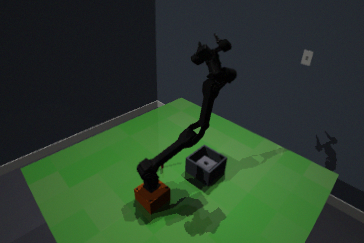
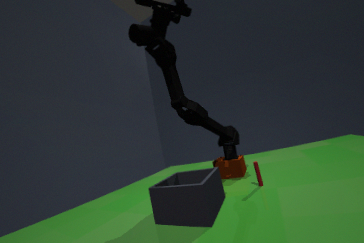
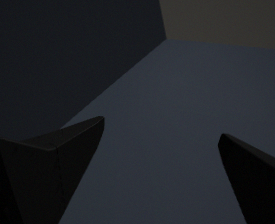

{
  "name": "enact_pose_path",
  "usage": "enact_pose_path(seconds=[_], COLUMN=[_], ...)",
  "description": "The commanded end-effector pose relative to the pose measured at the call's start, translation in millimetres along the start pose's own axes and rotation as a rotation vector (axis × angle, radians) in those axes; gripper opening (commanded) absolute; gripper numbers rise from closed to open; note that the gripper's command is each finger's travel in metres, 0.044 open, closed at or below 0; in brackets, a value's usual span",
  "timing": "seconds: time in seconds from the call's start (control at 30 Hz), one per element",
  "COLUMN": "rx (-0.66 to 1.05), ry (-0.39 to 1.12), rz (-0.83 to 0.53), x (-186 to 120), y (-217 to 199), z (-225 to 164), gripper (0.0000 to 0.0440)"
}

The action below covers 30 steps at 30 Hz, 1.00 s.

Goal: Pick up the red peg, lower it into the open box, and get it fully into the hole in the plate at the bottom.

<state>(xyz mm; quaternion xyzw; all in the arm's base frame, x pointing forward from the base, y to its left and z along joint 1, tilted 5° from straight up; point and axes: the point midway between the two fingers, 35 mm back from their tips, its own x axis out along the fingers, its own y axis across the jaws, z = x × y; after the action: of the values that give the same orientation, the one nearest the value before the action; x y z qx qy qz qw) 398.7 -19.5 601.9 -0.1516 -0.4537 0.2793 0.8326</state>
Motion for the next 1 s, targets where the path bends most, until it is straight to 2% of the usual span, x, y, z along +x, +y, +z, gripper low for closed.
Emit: enact_pose_path(seconds=[0.0,0.03,0.13,0.27,0.4,0.53,0.67,0.8,0.97], rx=[-0.007,-0.015,-0.033,-0.074,-0.119,-0.168,-0.212,-0.249,-0.277], ry=[0.002,0.001,-0.025,-0.104,-0.171,-0.213,-0.214,-0.169,-0.051], rz=[-0.009,-0.017,-0.051,-0.067,-0.033,0.042,0.144,0.256,0.39], x=[-3,-6,-20,-44,-64,-77,-84,-87,-90], y=[-3,-6,-17,-21,-4,34,85,141,209], z=[2,7,37,105,172,229,268,286,282], gripper=[0.0421,0.0436,0.044,0.0438,0.0437,0.0439,0.044,0.044,0.044])
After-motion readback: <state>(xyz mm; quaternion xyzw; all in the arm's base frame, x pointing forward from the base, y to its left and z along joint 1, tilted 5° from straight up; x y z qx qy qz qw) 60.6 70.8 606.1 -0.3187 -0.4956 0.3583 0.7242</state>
